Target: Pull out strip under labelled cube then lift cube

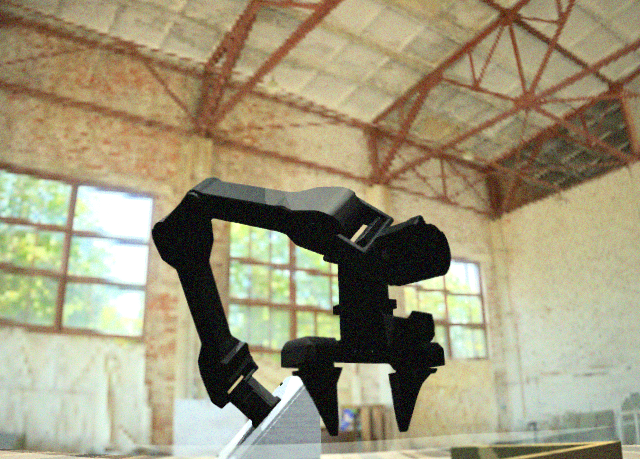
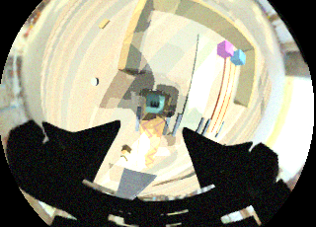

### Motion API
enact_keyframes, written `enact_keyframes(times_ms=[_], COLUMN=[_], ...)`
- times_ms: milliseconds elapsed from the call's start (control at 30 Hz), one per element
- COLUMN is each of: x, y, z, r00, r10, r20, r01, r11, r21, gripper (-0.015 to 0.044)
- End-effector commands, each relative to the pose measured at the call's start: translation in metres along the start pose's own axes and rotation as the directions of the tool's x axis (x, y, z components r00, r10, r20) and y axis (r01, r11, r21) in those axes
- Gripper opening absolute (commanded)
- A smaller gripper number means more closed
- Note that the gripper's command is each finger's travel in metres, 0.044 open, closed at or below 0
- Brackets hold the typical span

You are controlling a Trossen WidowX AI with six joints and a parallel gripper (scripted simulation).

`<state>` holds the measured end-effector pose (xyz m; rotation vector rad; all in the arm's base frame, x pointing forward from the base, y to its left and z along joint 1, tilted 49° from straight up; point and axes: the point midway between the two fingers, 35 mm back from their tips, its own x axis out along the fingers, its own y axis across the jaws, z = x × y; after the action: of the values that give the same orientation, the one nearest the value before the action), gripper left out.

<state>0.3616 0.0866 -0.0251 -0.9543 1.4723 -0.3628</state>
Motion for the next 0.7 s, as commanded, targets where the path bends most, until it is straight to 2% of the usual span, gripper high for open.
enact_keyframes(times_ms=[0,133,367,667], x=[0.002,0.003,0.011,0.026], y=[0.000,-0.001,-0.001,-0.001], z=[0.015,0.025,0.026,0.026], r00=[1.000,1.000,1.000,1.000], r10=[-0.006,-0.006,-0.006,-0.006], r20=[-0.003,-0.003,-0.002,-0.002], r01=[0.006,0.006,0.006,0.006], r11=[1.000,1.000,1.000,1.000], r21=[-0.005,-0.004,-0.005,-0.005], gripper=[0.0440,0.0440,0.0256,0.0250])
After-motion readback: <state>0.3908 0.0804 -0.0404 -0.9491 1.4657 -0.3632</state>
